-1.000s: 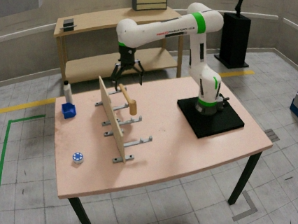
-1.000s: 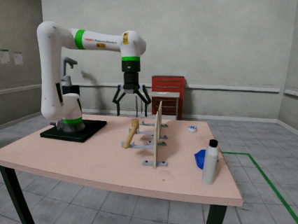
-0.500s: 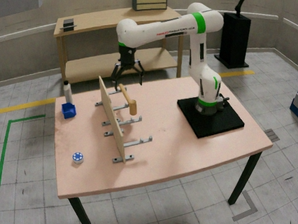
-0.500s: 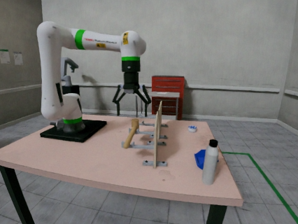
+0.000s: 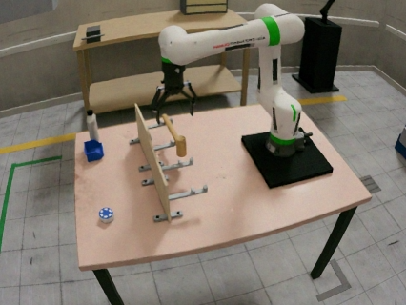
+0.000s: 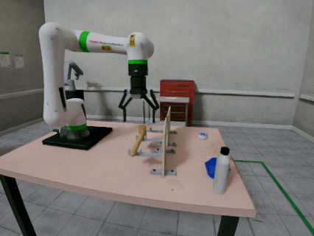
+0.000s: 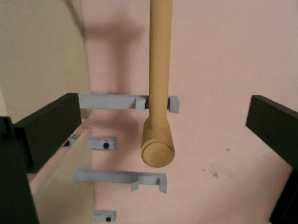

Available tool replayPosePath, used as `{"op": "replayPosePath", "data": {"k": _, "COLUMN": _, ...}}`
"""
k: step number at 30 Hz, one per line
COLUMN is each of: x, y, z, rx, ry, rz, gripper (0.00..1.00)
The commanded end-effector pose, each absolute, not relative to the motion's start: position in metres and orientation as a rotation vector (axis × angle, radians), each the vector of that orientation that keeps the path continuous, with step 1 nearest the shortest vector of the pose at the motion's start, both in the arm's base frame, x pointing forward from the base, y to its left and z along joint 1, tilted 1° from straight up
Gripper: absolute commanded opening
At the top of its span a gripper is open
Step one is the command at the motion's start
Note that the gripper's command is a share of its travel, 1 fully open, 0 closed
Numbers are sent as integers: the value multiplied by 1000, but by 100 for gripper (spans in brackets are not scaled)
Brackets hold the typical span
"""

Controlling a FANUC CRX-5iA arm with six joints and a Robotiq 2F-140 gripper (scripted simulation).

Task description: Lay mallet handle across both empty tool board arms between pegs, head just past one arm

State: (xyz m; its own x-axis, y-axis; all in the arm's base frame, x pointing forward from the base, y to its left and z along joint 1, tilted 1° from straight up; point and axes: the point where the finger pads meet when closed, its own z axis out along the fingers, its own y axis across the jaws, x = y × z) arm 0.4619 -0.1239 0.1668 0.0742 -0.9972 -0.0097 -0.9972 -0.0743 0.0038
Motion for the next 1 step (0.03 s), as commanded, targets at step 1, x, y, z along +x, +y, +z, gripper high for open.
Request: {"op": "replayPosePath", "data": {"k": 1, "x": 462, "y": -124, "z": 168, "rx": -2299, "ry": 2134, "rz": 12, "gripper": 100}}
